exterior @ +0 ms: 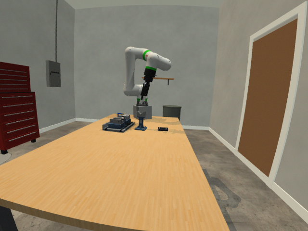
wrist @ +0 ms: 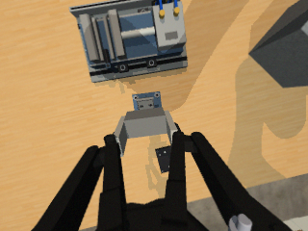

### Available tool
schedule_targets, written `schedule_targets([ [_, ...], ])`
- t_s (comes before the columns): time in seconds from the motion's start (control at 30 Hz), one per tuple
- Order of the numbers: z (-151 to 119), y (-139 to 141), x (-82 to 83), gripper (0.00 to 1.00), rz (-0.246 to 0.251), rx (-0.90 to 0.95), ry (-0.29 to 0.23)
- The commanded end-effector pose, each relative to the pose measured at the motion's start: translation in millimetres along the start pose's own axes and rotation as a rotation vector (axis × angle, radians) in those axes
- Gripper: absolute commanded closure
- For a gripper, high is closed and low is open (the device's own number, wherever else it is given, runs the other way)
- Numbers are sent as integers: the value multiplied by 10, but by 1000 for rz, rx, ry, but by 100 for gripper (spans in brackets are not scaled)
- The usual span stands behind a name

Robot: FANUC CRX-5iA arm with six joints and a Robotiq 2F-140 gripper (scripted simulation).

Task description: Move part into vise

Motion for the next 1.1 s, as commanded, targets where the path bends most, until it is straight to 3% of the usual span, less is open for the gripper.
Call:
schedule_targets([
  [0.0, -50, -3, -1, 100, -3, -1, 48],
  [0.37, -200, -11, -19, 100, -10, -1, 191],
  [0.43, -200, -11, -19, 100, -10, -1, 191],
  [0.93, -374, -21, -68, 100, -19, -1, 362],
  [1.07, -393, -22, -76, 100, -20, -1, 382],
])
Point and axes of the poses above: the point where the finger pads meet when closed, its own x axis back along the fingers, its own y axis across the jaws, z = x × y, the point moved 8 cm from there along x, back along the fingers, and after that the axes turned 3 degrees about x, right-handed, at the moved point
